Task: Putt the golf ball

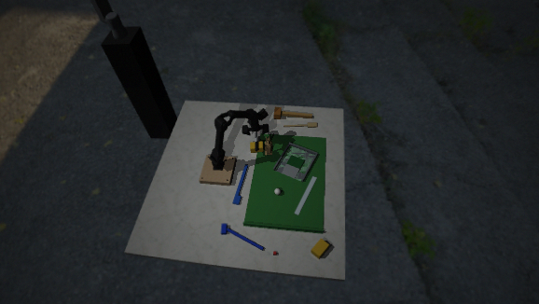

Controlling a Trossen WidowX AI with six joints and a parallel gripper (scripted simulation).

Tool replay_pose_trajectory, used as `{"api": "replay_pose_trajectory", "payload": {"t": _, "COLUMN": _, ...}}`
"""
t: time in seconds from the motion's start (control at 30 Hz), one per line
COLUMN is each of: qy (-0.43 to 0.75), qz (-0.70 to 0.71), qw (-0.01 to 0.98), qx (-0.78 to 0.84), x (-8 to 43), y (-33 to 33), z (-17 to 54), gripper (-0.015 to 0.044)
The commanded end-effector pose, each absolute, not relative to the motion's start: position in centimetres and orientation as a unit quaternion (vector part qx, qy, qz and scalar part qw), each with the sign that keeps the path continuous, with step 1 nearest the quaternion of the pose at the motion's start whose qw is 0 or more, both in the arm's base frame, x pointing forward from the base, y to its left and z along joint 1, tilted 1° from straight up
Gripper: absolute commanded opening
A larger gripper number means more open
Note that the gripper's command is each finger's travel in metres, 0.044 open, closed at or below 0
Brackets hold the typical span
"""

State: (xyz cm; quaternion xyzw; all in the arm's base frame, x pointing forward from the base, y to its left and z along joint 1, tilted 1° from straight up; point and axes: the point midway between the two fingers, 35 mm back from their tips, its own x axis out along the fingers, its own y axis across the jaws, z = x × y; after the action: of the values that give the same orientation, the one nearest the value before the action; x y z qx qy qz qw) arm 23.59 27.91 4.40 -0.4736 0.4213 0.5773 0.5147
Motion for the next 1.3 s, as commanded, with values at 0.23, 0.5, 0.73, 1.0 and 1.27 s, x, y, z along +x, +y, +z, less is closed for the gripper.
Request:
{"api": "replay_pose_trajectory", "payload": {"t": 0.23, "qy": 0.419, "qz": 0.577, "qw": 0.515, "qx": -0.476, "x": 23.6, "y": 27.9, "z": 3.1, "gripper": 0.0440}}
{"api": "replay_pose_trajectory", "payload": {"t": 0.5, "qy": 0.419, "qz": 0.577, "qw": 0.515, "qx": -0.476, "x": 23.6, "y": 27.9, "z": 1.9, "gripper": 0.0440}}
{"api": "replay_pose_trajectory", "payload": {"t": 0.73, "qy": 0.419, "qz": 0.577, "qw": 0.516, "qx": -0.474, "x": 23.7, "y": 28.0, "z": 2.2, "gripper": 0.0335}}
{"api": "replay_pose_trajectory", "payload": {"t": 1.0, "qy": 0.419, "qz": 0.577, "qw": 0.516, "qx": -0.474, "x": 23.7, "y": 28.0, "z": 2.2, "gripper": 0.0125}}
{"api": "replay_pose_trajectory", "payload": {"t": 1.27, "qy": 0.419, "qz": 0.577, "qw": 0.516, "qx": -0.474, "x": 23.7, "y": 28.0, "z": 2.2, "gripper": 0.0013}}
